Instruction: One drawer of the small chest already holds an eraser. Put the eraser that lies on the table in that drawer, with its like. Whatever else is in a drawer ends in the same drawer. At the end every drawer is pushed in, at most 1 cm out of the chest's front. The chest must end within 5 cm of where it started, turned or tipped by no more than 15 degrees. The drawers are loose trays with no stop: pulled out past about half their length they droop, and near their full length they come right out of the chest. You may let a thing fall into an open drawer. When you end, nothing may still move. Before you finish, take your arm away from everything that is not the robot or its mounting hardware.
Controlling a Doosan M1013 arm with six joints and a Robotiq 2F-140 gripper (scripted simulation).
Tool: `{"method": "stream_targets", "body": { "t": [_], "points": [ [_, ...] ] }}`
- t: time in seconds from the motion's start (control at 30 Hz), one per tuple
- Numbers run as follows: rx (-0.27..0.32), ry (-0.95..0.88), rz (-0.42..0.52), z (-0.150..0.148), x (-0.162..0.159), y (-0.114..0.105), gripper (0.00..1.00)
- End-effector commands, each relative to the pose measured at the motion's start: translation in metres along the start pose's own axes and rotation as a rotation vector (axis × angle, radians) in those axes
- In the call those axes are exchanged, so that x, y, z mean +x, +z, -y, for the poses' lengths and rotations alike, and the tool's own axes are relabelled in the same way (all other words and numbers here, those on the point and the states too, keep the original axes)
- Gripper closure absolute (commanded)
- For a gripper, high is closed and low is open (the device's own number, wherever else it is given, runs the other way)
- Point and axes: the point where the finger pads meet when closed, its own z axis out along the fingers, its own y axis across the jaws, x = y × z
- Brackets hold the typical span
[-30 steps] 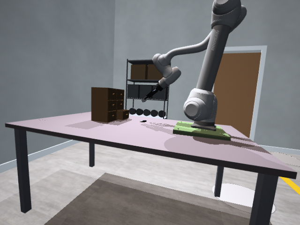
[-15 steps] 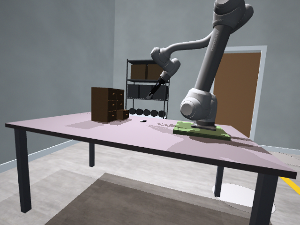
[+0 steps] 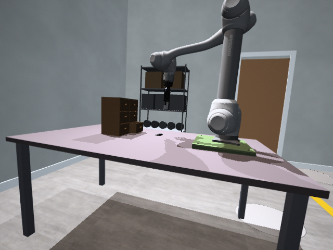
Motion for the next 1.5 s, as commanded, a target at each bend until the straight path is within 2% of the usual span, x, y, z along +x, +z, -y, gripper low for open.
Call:
{"method": "stream_targets", "body": {
  "t": [0.0, 0.13, 0.17, 0.83, 0.87, 0.93, 0.97, 1.0, 1.07, 1.1, 1.13, 1.17, 1.47],
  "points": [
    [-0.005, 0.008, 0.053, 0.004, 0.001, 0.002, 0.80],
    [-0.005, 0.008, 0.053, 0.004, 0.001, 0.002, 0.80],
    [-0.005, 0.008, 0.053, 0.004, 0.001, 0.002, 0.00],
    [-0.005, 0.008, 0.053, 0.004, 0.002, 0.002, 0.00],
    [-0.005, 0.008, 0.053, 0.002, 0.012, 0.002, 0.00],
    [-0.005, 0.008, 0.053, -0.003, 0.060, 0.002, 0.00],
    [-0.005, 0.008, 0.053, -0.003, 0.060, 0.002, 0.00],
    [-0.005, 0.008, 0.053, -0.005, 0.091, 0.003, 0.00],
    [-0.005, 0.008, 0.053, -0.005, 0.091, 0.003, 0.00],
    [-0.005, 0.008, 0.053, -0.007, 0.119, 0.006, 0.00],
    [-0.005, 0.008, 0.053, -0.007, 0.119, 0.006, 0.00],
    [-0.005, 0.008, 0.053, -0.008, 0.138, 0.009, 0.00],
    [-0.005, 0.010, 0.040, -0.009, 0.153, 0.014, 0.00]
  ]
}}
